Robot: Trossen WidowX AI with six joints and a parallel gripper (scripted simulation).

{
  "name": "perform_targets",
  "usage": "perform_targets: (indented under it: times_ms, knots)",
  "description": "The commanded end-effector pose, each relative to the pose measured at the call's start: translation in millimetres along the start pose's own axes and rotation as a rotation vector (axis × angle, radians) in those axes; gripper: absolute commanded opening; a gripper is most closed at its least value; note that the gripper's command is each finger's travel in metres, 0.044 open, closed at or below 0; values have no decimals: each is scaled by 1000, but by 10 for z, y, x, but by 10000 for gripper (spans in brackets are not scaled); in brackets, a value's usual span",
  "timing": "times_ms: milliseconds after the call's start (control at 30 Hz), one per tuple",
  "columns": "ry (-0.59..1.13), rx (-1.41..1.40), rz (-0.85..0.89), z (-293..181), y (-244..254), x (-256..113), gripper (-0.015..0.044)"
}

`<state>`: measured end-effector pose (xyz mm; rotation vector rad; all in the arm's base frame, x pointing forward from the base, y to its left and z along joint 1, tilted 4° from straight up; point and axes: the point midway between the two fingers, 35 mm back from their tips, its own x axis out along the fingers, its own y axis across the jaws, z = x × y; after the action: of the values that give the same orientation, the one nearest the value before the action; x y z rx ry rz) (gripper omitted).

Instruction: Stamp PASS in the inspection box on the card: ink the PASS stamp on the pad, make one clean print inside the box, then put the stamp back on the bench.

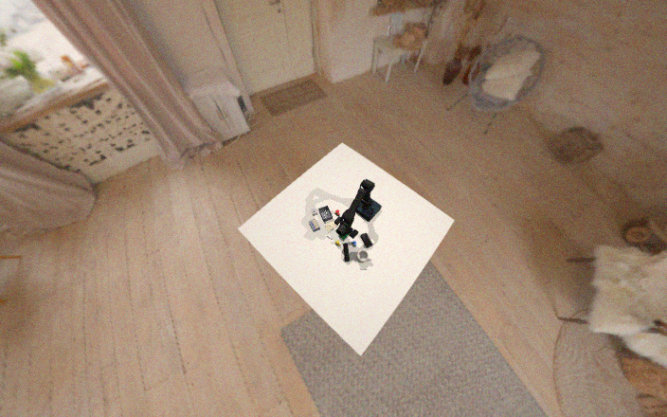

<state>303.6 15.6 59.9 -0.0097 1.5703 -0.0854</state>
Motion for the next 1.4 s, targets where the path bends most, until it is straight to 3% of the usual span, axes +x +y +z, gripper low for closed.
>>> perform_targets:
  times_ms: [0,1367]
  knots:
    - [6,2,-2,-4,0,51,0]
    - [7,1,-3,-6,3,324,0]
